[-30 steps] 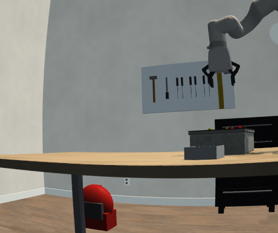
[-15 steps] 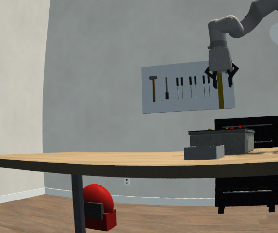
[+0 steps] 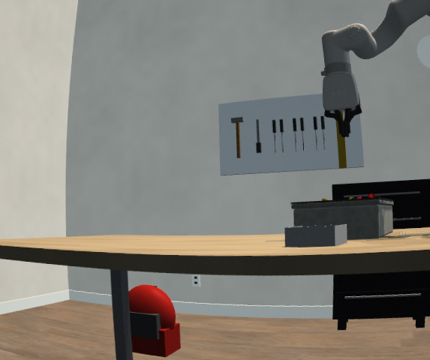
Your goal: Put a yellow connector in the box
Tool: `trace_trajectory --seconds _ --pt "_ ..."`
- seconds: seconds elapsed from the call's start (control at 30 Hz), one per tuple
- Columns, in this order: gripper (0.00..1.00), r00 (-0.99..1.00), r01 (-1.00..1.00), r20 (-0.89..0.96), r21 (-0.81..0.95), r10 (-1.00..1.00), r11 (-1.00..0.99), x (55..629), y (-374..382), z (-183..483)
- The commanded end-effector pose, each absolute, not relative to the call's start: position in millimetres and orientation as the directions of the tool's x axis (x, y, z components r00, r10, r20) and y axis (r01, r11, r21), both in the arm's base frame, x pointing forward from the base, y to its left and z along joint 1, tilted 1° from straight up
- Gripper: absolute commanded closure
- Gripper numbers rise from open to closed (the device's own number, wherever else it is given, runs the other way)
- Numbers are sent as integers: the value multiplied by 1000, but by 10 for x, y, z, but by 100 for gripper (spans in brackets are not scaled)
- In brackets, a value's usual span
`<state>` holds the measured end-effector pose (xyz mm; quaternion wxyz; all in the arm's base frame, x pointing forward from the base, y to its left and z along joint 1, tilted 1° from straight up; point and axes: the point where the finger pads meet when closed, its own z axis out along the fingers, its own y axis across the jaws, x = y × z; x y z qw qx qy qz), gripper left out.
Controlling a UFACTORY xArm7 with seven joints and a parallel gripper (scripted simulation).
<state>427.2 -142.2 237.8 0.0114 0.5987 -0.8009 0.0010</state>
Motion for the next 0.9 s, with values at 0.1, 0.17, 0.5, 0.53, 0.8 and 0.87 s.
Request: trace_trajectory --seconds 0.1,0.17,0.5,0.53,0.8,0.87 --pt "100 -283 -959 20 8 -959 283 4282 -1425 2394" --pt "100 -283 -959 20 8 -959 283 4282 -1425 2394" --pt "71 -296 -955 20 7 -955 296 4275 -1441 2377" --pt "71 -322 -947 21 7 -947 322 4260 -1474 2343" --pt "71 -598 -802 23 -1 -801 598 4054 -1826 1951" --pt "71 -650 -760 23 -2 -760 650 4001 -1894 1868"
